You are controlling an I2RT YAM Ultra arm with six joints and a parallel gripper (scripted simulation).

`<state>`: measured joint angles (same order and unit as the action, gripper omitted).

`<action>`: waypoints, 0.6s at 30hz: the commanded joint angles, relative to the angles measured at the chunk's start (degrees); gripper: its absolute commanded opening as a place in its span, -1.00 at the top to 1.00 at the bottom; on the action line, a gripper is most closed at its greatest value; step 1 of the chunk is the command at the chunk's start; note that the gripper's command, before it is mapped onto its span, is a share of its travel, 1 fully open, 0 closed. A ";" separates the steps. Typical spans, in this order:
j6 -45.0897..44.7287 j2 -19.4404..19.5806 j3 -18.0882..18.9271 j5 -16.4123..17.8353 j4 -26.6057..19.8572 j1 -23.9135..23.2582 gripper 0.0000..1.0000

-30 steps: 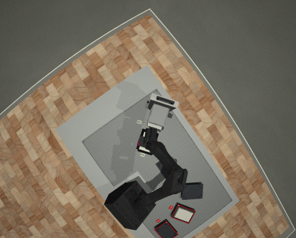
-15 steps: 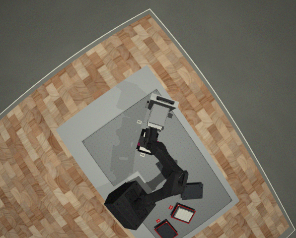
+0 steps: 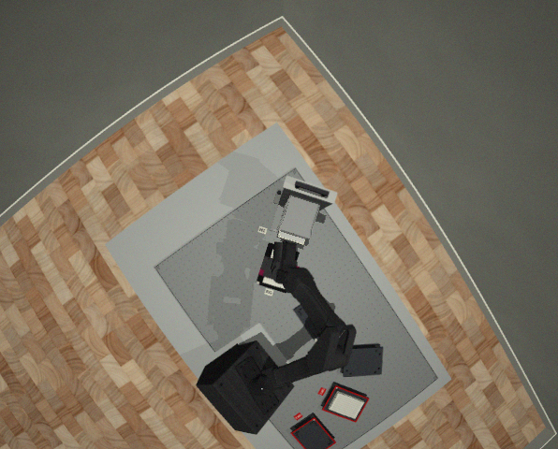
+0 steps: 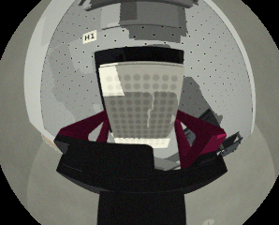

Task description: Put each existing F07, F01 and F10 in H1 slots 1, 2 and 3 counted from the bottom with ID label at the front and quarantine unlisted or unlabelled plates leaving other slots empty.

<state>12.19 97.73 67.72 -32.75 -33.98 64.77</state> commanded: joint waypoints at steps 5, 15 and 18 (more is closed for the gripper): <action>0.89 -1.39 0.58 -0.37 -1.69 1.54 -0.72; 1.74 -2.23 1.12 -0.71 -3.52 2.32 -0.72; 2.06 -2.53 1.33 -0.84 -4.21 2.62 -0.72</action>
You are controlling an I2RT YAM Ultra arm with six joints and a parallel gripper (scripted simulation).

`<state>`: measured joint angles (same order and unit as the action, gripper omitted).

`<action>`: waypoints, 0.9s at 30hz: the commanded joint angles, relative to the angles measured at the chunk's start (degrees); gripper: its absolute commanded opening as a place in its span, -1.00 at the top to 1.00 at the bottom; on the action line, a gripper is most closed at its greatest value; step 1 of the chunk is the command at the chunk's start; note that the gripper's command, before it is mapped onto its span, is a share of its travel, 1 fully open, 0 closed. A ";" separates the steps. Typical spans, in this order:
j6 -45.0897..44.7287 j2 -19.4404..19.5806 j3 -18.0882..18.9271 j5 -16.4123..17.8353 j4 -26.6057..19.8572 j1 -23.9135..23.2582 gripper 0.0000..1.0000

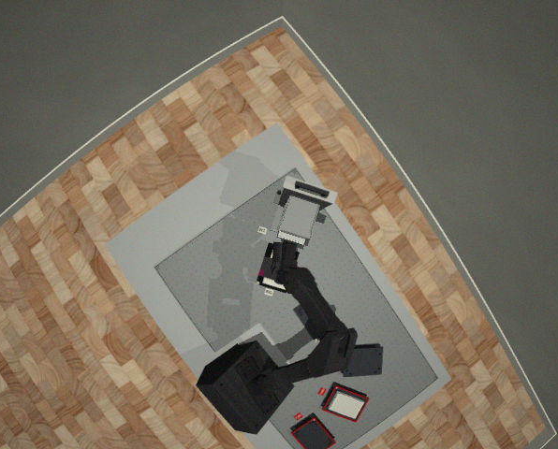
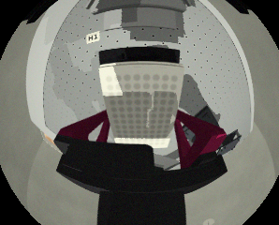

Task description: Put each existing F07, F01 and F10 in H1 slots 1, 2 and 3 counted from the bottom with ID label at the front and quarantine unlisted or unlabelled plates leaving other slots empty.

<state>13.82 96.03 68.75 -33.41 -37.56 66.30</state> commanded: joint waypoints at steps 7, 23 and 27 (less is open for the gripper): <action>1.18 -1.50 0.83 -0.48 -2.26 1.79 -0.72; 2.76 -2.73 2.02 -1.07 -5.58 3.22 -0.72; 3.19 -3.03 2.37 -1.22 -6.46 3.60 -0.72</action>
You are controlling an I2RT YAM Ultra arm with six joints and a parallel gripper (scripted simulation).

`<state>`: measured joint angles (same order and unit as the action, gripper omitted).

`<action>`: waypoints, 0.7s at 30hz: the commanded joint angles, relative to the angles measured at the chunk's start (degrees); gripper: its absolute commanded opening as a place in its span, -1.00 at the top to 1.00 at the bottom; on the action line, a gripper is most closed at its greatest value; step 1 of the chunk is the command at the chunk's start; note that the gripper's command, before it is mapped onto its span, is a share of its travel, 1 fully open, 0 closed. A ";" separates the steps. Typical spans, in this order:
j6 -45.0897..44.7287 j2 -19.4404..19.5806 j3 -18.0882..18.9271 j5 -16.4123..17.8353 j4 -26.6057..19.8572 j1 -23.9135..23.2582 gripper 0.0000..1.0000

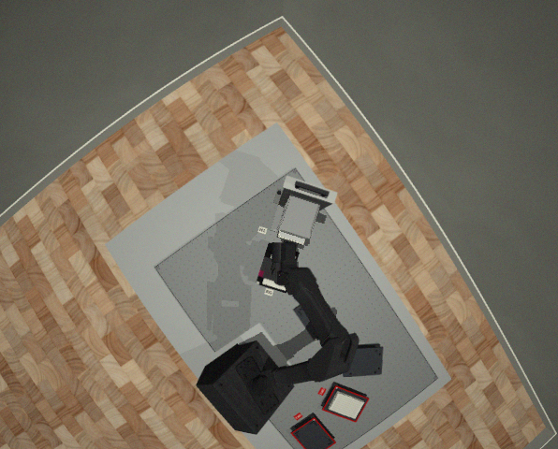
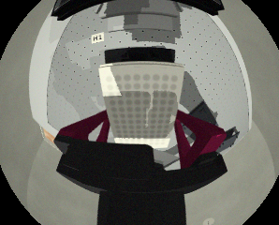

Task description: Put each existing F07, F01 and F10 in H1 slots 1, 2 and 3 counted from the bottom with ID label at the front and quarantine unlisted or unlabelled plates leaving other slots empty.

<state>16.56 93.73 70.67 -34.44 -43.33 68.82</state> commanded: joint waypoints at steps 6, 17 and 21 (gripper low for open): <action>2.04 -1.73 1.81 -0.75 -3.96 2.50 -0.72; 5.39 -3.26 5.01 -1.83 -10.65 5.43 -0.72; 6.45 -3.60 6.09 -2.15 -12.71 6.34 -0.72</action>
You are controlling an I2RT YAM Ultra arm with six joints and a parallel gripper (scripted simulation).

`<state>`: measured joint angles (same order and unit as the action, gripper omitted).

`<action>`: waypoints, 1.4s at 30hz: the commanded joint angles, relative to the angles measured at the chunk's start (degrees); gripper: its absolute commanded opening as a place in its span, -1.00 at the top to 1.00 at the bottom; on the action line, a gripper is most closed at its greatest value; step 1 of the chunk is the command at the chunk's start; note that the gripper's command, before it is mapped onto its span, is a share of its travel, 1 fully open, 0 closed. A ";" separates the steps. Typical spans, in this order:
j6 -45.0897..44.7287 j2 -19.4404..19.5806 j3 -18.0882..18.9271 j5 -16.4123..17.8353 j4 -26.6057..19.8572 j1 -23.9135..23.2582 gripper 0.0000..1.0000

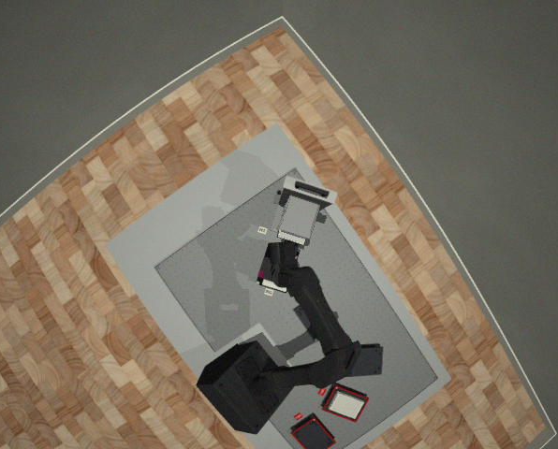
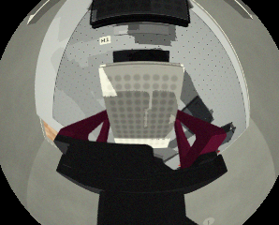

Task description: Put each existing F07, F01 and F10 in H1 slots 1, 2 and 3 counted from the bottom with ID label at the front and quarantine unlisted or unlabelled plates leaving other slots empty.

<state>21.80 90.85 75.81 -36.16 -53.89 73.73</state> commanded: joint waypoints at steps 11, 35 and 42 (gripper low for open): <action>5.30 -1.48 5.43 -1.53 -9.88 4.86 -0.72; 13.01 -6.13 7.54 -1.55 -16.70 4.90 -0.72; 15.67 -9.99 5.48 -0.46 -16.06 1.50 -0.72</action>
<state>35.90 82.37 81.34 -36.99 -70.13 75.61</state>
